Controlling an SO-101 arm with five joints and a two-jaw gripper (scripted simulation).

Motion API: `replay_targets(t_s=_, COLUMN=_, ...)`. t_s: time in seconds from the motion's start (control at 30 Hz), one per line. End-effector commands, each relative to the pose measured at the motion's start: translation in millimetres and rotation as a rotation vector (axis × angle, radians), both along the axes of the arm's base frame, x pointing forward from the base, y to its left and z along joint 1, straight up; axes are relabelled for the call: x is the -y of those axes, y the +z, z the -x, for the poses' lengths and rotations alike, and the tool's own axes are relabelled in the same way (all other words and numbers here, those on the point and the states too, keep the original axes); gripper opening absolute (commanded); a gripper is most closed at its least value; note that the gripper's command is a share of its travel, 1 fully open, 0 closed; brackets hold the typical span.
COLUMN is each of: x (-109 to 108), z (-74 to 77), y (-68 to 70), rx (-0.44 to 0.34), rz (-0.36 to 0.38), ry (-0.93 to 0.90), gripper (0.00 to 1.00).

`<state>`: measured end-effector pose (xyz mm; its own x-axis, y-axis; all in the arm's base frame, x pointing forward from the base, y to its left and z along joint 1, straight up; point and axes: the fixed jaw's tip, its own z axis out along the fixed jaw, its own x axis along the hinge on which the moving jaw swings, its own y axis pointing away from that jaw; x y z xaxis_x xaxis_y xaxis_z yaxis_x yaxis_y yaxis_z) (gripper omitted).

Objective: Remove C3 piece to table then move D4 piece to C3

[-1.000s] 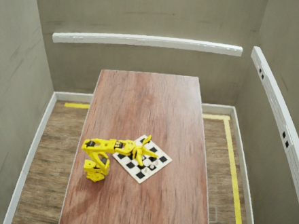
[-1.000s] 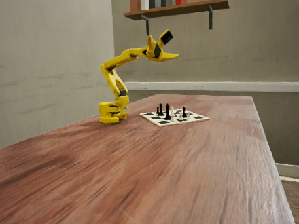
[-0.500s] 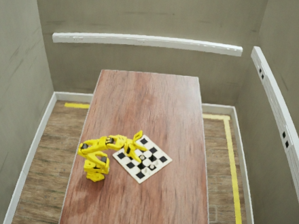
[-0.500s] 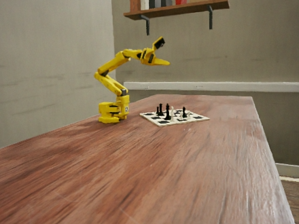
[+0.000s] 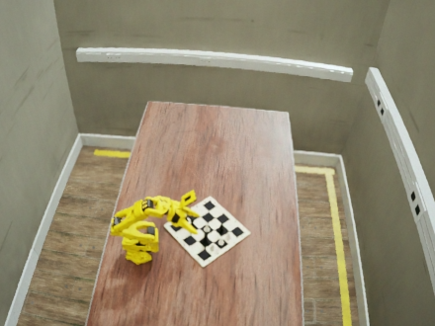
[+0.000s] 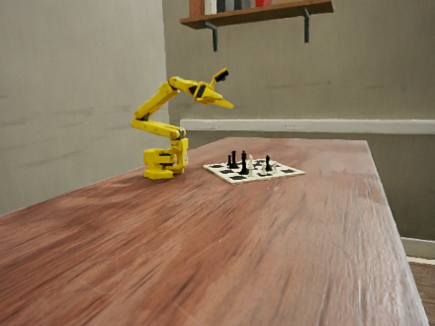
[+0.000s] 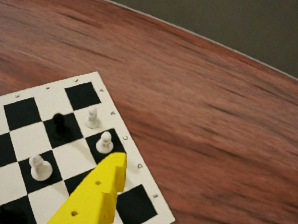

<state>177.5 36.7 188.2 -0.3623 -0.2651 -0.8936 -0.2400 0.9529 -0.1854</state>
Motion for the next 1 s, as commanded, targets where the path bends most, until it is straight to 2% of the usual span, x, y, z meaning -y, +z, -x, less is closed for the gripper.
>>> replay_targets(t_s=0.0, x=-7, z=17.7, y=-11.9, rx=-0.049, rz=-0.04, ry=0.035, gripper=0.5)
replay_targets(t_s=0.13, x=-9, z=23.0, y=-16.6, rx=-0.071, rz=-0.051, ry=0.046, gripper=0.48)
replay_targets(t_s=0.2, x=-12, z=32.2, y=-25.0, rx=-0.108, rz=-0.068, ry=0.065, gripper=0.46)
replay_targets(t_s=0.47, x=-17, z=50.1, y=-42.4, rx=-0.186, rz=-0.098, ry=0.101, gripper=0.41)
replay_targets(t_s=0.97, x=-17, z=52.6, y=-44.9, rx=-0.197, rz=-0.102, ry=0.106, gripper=0.4)
